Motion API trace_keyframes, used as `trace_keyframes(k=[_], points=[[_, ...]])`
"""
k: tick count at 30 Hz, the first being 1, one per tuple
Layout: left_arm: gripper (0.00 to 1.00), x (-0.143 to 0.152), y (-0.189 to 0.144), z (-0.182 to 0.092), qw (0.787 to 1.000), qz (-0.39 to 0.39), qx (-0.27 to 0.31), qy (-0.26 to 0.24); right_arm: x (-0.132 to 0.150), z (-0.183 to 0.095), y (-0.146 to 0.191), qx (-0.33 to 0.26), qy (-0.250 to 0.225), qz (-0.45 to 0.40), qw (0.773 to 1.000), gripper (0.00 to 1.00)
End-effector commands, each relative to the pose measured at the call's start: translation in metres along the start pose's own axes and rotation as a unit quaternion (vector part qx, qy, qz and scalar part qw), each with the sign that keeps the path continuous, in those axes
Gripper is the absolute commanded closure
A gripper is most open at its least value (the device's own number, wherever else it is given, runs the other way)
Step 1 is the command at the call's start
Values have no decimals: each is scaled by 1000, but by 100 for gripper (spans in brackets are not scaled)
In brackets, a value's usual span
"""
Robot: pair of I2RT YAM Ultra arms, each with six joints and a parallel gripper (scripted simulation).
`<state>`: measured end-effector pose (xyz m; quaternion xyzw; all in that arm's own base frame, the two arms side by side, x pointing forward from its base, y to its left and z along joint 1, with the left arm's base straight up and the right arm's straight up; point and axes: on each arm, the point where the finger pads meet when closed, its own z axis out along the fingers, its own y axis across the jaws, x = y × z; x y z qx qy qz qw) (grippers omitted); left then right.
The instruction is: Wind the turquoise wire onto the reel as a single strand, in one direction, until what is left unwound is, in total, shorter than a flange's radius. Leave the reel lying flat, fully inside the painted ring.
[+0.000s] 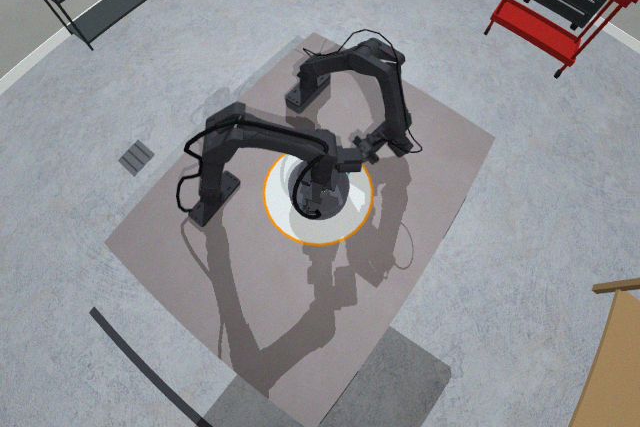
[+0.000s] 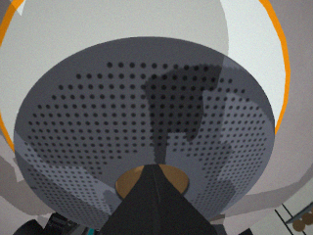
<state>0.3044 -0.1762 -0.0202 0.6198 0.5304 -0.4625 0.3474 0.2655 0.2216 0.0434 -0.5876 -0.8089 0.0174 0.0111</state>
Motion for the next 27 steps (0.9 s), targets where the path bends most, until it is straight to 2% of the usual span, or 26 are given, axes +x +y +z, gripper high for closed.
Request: trace_keyframes(k=[1, 7, 14, 22, 27], points=[[100, -4, -1, -5, 1000, 11, -6, 6, -4, -22, 3, -21, 1, 3, 1000, 100], [100, -4, -1, -5, 1000, 11, -6, 6, -4, -24, 3, -21, 1, -10, 1000, 100], [100, -4, -1, -5, 1000, 11, -6, 6, -4, -24, 3, -21, -1, -93, 995, 100], [100, -4, -1, -5, 1000, 11, -6, 6, -4, -24, 3, -20, -5, -289, 957, 100], [100, -4, -1, -5, 1000, 11, -6, 6, -4, -24, 3, -20, -6, -338, 941, 100]])
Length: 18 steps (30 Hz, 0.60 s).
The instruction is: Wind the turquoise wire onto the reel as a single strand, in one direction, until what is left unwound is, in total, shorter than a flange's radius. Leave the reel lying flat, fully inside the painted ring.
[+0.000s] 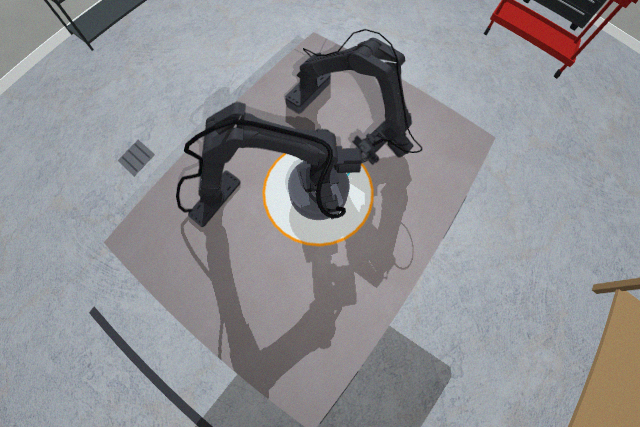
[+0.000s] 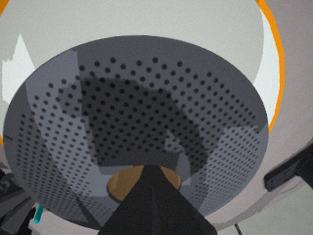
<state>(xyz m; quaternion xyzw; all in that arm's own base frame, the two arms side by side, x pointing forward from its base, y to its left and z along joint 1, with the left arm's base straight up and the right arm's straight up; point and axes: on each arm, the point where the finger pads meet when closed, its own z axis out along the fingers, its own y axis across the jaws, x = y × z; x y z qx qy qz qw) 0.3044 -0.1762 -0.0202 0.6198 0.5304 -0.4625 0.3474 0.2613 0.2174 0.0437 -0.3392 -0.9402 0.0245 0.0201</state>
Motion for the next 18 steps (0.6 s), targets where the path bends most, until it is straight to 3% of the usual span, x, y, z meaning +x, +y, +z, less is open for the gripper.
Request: trace_keyframes(k=[1, 4, 18], points=[[100, -4, -1, -5, 1000, 11, -6, 6, -5, -24, 6, -29, -13, -64, 997, 100], [100, -4, -1, -5, 1000, 11, -6, 6, -5, -24, 6, -29, -13, -64, 997, 100], [100, -4, -1, -5, 1000, 11, -6, 6, -5, -24, 6, -29, -13, -64, 997, 51]])
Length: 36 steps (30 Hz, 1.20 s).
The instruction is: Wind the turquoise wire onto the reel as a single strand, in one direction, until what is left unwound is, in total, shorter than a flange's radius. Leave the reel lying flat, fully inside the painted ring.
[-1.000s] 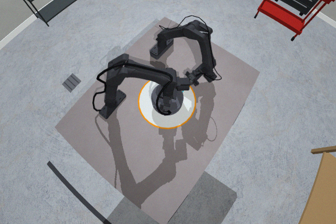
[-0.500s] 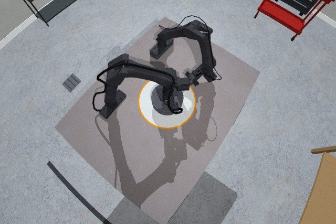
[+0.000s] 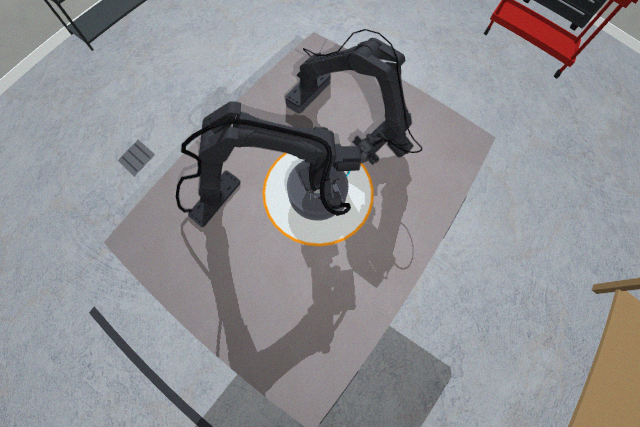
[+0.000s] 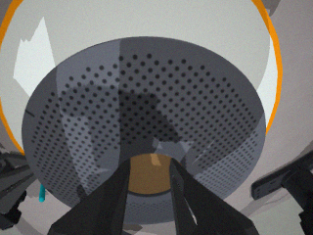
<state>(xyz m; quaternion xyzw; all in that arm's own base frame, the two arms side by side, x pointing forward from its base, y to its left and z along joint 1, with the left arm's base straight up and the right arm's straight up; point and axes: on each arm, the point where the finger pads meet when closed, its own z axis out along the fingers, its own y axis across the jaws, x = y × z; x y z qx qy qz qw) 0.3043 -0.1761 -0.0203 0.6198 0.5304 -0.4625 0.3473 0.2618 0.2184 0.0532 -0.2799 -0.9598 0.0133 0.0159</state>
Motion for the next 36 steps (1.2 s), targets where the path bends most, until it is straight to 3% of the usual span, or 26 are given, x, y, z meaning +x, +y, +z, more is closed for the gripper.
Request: trace_keyframes(k=[1, 3, 19, 36], points=[[100, -4, -1, -5, 1000, 11, -6, 6, -6, -14, 5, -17, -12, -2, 1000, 51], [100, -4, -1, -5, 1000, 11, -6, 6, -6, -14, 5, -17, -12, -2, 1000, 48], [100, -6, -5, -4, 1000, 7, -18, 5, -6, -14, 5, -17, -12, -2, 1000, 48], [100, -4, -22, 0, 997, -15, -80, 2, -6, -14, 5, -17, -12, -2, 1000, 48]])
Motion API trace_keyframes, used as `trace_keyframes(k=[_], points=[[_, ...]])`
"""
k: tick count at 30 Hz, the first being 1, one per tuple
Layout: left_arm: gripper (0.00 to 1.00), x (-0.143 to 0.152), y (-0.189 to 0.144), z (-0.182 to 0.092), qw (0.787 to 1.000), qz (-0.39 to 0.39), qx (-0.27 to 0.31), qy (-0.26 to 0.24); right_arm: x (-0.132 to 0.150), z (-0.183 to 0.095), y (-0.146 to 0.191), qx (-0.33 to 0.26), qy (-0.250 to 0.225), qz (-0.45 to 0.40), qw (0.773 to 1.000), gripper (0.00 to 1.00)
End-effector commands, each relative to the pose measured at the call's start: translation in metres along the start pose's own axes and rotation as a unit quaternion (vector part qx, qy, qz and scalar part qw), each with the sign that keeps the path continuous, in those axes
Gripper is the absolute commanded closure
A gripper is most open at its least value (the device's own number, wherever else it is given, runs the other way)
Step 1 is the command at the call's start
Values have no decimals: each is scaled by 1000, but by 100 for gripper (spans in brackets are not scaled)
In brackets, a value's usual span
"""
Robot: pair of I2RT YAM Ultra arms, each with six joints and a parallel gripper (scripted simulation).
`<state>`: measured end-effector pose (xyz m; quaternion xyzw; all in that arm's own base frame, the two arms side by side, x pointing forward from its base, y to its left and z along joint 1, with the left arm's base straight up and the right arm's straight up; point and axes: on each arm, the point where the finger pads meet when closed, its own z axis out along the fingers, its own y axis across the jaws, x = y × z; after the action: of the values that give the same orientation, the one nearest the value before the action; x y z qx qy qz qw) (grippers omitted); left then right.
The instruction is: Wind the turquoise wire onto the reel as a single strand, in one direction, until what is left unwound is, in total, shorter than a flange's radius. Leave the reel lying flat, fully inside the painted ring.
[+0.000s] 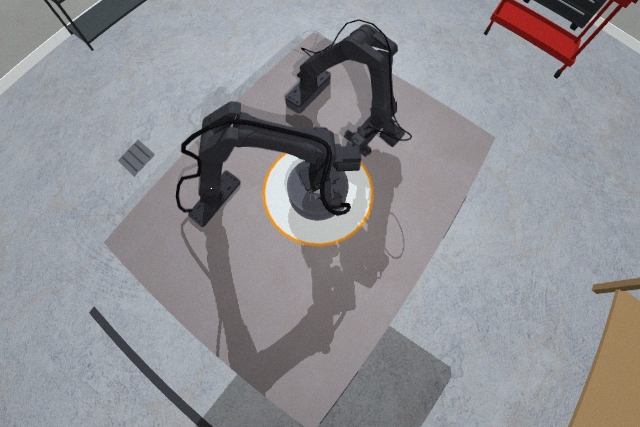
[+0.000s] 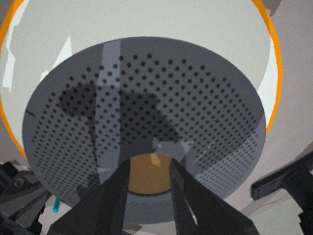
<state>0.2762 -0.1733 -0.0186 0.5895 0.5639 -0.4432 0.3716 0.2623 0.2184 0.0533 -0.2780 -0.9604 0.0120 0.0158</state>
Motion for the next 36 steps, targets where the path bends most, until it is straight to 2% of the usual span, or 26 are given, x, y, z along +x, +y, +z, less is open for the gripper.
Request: trace_keyframes(k=[1, 15, 36], points=[[100, -3, 5, -2, 999, 2, -35, 4, -6, -14, 4, -16, -12, 0, 1000, 48], [100, -5, -14, 4, 992, -29, -121, 0, -6, -14, 4, -16, -12, 0, 1000, 48], [100, -7, -33, 12, 979, -55, -194, -4, -6, -14, 4, -16, -12, 0, 1000, 48]])
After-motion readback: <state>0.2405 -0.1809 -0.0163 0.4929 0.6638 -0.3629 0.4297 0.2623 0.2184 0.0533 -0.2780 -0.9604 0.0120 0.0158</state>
